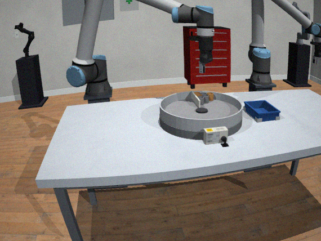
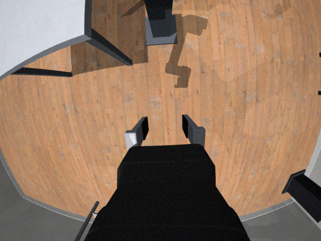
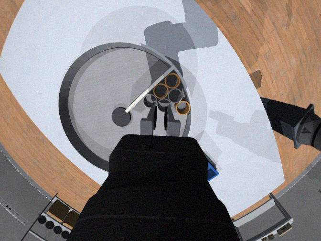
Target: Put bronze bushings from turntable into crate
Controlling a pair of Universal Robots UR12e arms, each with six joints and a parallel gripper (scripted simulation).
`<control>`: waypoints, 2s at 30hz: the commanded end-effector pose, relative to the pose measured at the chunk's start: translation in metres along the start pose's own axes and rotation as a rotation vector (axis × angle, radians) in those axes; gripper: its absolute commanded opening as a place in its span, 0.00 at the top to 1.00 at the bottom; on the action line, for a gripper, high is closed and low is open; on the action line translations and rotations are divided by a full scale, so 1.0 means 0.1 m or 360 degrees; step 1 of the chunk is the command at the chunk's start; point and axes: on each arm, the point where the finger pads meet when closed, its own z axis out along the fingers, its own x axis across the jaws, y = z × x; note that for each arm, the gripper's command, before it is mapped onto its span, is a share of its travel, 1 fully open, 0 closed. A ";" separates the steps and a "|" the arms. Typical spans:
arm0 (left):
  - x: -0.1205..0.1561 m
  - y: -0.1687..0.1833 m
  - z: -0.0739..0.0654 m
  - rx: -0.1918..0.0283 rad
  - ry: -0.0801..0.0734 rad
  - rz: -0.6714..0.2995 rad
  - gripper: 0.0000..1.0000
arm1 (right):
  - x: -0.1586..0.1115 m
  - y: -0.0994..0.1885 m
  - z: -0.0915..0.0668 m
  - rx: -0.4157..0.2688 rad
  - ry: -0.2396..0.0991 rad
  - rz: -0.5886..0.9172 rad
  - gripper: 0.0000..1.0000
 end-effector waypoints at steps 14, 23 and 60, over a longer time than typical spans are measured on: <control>0.02 -0.02 0.03 0.0008 0.0001 -0.0005 0.00 | 0.02 0.01 0.00 -0.0001 -0.0001 -0.0002 0.64; 0.02 -0.02 0.03 0.0008 0.0001 -0.0005 0.00 | 0.02 0.01 0.00 -0.0001 -0.0001 -0.0002 0.64; 0.02 -0.02 0.03 0.0008 0.0001 -0.0005 0.00 | 0.22 0.10 0.42 0.0006 -0.0002 -0.0396 0.64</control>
